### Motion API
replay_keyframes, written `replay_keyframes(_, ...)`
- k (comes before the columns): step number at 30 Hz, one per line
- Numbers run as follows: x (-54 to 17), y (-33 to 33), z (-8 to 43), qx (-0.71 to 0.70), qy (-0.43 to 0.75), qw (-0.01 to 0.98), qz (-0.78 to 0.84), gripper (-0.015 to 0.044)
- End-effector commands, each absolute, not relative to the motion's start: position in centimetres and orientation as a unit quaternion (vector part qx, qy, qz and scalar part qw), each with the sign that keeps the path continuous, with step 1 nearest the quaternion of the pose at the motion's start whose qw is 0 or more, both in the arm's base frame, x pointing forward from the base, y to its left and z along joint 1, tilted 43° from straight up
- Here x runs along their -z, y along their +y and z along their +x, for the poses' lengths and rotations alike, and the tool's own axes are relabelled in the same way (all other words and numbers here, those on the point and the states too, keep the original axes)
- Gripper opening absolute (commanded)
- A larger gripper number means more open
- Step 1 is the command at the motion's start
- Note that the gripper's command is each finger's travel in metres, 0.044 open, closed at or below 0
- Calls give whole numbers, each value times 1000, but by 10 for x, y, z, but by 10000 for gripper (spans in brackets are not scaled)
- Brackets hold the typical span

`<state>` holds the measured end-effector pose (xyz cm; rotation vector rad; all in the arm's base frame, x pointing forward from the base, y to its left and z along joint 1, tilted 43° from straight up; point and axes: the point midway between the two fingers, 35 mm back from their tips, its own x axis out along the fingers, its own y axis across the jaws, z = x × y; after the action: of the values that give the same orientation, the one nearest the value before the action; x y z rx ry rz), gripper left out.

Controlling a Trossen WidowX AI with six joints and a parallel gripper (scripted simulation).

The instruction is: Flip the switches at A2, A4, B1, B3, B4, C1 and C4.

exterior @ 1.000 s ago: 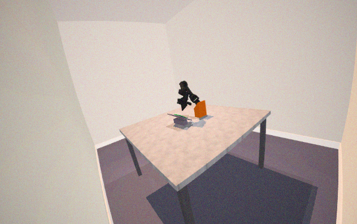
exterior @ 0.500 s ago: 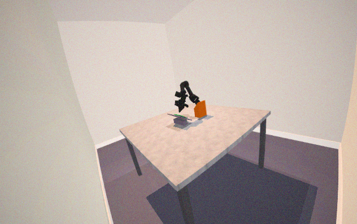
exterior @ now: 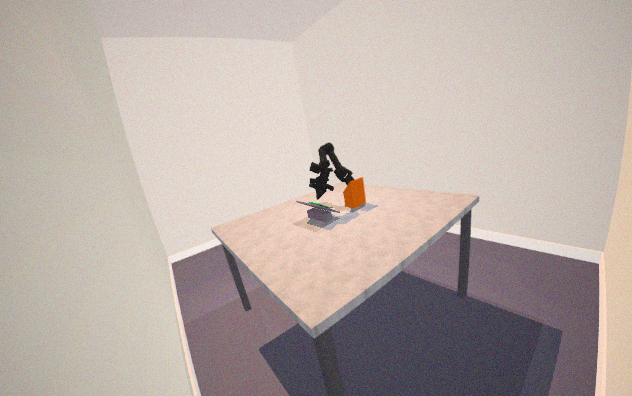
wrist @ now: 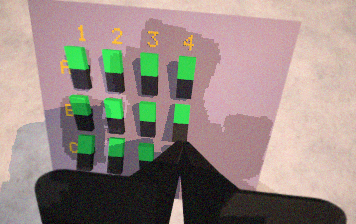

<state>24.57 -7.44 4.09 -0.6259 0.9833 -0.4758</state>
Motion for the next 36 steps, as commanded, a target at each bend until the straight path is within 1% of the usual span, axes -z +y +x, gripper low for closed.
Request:
replay_keyframes(1,-37,-75,244,219,465,805,-296,0)
replay_keyframes(19,-23,-90,254,219,464,805,-296,0)
replay_keyframes(36,-23,-90,255,219,464,805,-296,0)
